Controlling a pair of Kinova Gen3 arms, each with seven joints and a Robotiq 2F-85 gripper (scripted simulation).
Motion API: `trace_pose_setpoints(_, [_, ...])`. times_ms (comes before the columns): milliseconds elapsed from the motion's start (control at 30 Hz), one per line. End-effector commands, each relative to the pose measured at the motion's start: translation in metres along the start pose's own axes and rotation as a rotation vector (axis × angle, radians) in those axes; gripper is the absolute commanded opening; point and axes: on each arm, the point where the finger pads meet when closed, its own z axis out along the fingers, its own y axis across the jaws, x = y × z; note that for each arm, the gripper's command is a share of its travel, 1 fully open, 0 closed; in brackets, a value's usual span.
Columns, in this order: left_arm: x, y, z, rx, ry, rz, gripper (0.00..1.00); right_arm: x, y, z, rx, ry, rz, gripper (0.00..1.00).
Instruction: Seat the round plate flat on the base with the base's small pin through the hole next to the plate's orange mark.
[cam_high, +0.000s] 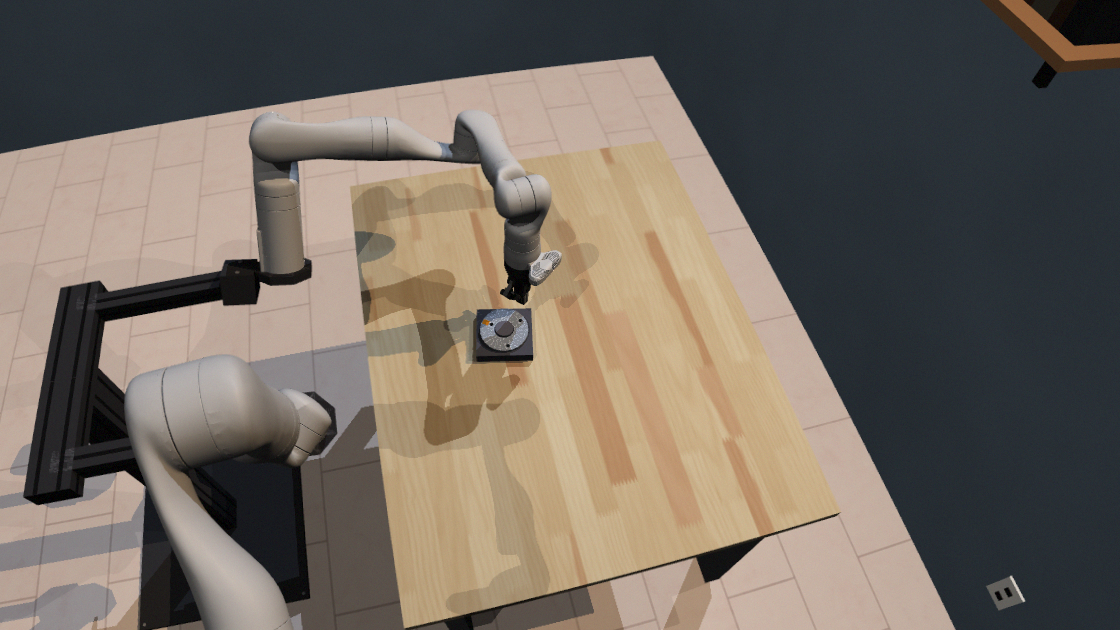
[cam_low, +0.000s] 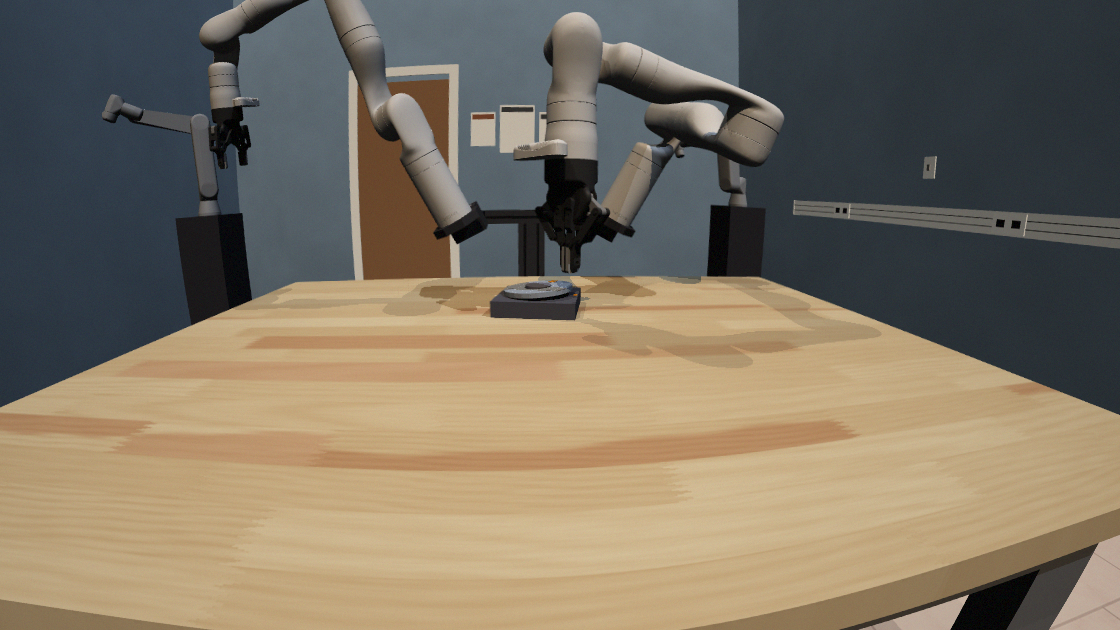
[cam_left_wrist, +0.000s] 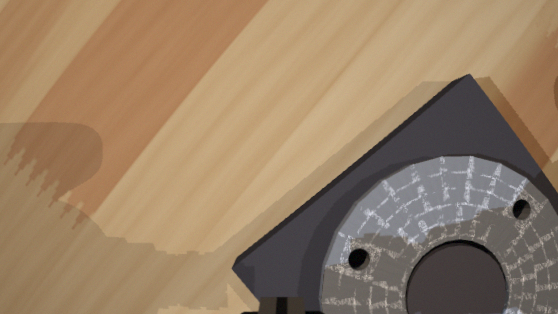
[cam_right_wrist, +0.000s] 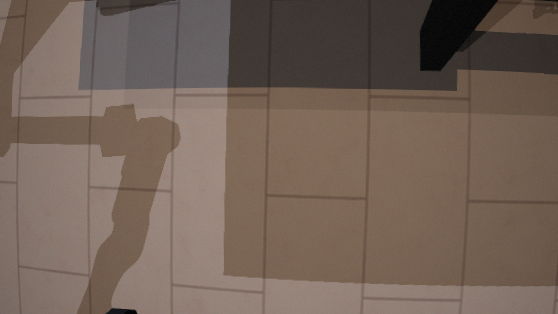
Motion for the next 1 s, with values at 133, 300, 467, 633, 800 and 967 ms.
trace_pose_setpoints(133, [0.001, 0.005, -0.009, 0.000, 0.002, 0.053, 0.099, 0.000, 0.000, 0.000, 0.000, -0.001, 0.000, 1.000])
trace_pose_setpoints(300, [0.003, 0.022, -0.035, -0.001, 0.003, 0.230, 0.099, 0.000, 0.000, 0.000, 0.000, -0.001, 0.000, 1.000])
trace_pose_setpoints(467, [0.003, 0.043, -0.066, -0.001, 0.003, 0.452, 0.099, 0.000, 0.000, 0.000, 0.000, -0.001, 0.000, 1.000])
trace_pose_setpoints(633, [0.001, 0.055, -0.083, 0.000, 0.003, 0.578, 0.099, 0.000, 0.000, 0.000, 0.000, -0.001, 0.000, 1.000])
trace_pose_setpoints(800, [-0.001, 0.066, -0.099, 0.001, 0.003, 0.691, 0.099, 0.000, 0.000, 0.000, 0.000, -0.001, 0.000, 1.000])
trace_pose_setpoints(967, [-0.001, 0.067, -0.101, 0.002, 0.003, 0.703, 0.099, 0.000, 0.000, 0.000, 0.000, -0.001, 0.000, 1.000])
